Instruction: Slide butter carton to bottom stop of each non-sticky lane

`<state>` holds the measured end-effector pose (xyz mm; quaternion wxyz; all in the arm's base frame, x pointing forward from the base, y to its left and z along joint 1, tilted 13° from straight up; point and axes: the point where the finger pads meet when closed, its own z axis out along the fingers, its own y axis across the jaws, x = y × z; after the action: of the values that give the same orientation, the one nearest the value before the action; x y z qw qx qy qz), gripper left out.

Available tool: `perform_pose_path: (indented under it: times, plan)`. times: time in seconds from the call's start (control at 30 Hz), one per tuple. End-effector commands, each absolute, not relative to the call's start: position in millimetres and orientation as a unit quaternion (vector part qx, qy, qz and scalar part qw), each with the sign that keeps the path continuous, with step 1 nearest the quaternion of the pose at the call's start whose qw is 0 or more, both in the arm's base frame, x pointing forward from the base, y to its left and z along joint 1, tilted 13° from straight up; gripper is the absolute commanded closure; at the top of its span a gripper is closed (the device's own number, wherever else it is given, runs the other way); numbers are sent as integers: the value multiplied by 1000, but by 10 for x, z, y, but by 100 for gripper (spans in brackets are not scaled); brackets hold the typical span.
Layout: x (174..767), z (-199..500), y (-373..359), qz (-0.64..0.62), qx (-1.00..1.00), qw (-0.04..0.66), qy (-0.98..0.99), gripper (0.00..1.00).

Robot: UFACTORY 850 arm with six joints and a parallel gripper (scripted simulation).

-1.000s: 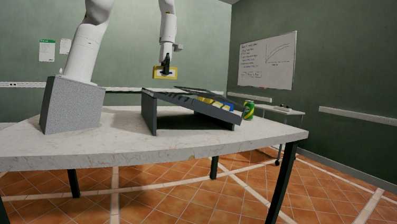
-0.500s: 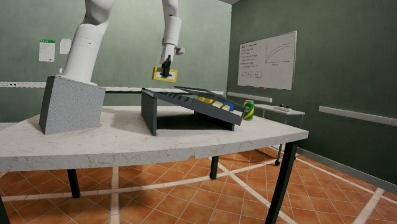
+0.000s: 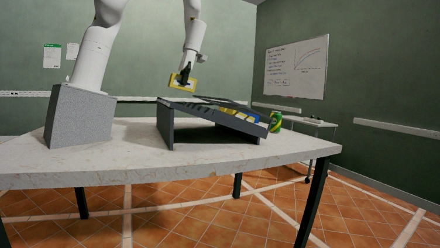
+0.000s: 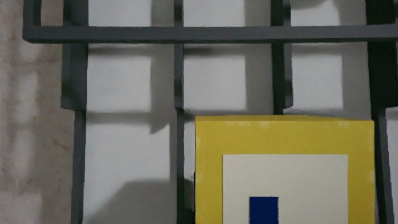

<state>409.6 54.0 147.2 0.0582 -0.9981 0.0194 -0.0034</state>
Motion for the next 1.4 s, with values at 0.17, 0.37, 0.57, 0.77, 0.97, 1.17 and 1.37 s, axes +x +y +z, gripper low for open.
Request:
perform_pose_path:
  times: [0.17,0.37,0.57,0.77,0.97,1.17,1.37]
  plan:
    - [4103,1478,543,-2,-998,57,20,100]
    - [4102,1475,545,48,-997,58,16,100]
    - [4102,1475,545,48,-997,58,16,100]
    - [4072,1179,581,48,-997,58,16,100]
    - [4072,1179,581,48,-997,58,16,100]
    - [4072,1179,581,48,-997,58,16,100]
    - [4055,986,606,49,-997,58,17,100]
